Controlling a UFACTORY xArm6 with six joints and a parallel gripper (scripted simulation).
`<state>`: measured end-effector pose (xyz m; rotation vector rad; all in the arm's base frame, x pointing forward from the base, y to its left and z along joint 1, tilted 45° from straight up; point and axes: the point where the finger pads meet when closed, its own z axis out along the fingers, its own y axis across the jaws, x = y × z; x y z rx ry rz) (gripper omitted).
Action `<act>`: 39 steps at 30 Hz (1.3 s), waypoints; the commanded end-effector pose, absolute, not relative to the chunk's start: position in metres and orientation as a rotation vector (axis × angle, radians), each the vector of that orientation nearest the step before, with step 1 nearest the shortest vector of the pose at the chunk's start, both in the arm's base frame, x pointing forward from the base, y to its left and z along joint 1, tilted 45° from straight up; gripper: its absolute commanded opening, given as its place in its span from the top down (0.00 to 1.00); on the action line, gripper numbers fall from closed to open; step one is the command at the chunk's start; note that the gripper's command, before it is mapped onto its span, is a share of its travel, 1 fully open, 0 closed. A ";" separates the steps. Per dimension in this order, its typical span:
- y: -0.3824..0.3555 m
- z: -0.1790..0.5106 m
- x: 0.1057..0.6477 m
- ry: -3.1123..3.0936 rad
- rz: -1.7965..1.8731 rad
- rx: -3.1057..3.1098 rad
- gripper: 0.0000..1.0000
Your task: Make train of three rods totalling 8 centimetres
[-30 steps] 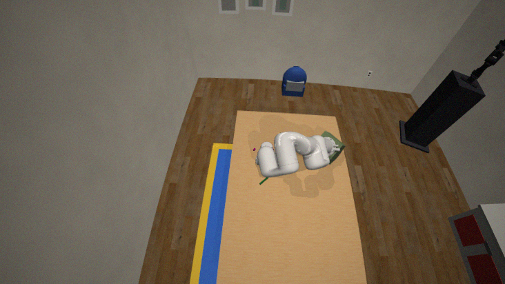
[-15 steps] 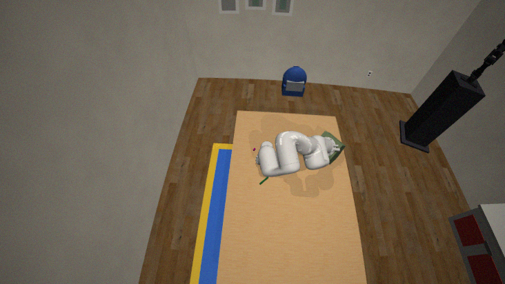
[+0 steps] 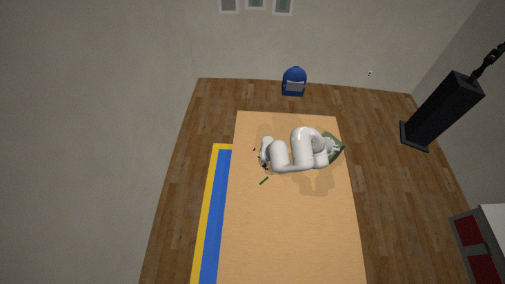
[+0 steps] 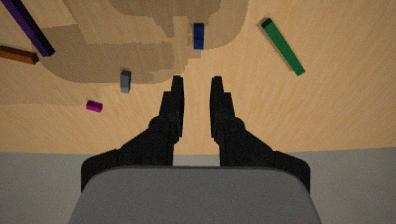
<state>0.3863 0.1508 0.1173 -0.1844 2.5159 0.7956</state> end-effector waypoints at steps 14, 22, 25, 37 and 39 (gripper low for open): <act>0.135 0.138 0.375 2.519 0.798 -0.186 0.00; 0.135 0.138 0.375 2.519 0.798 -0.186 0.00; 0.135 0.138 0.375 2.519 0.798 -0.186 0.00; 0.134 0.137 0.376 2.529 0.809 -0.146 0.00; 0.133 0.135 0.377 2.541 0.824 -0.097 0.00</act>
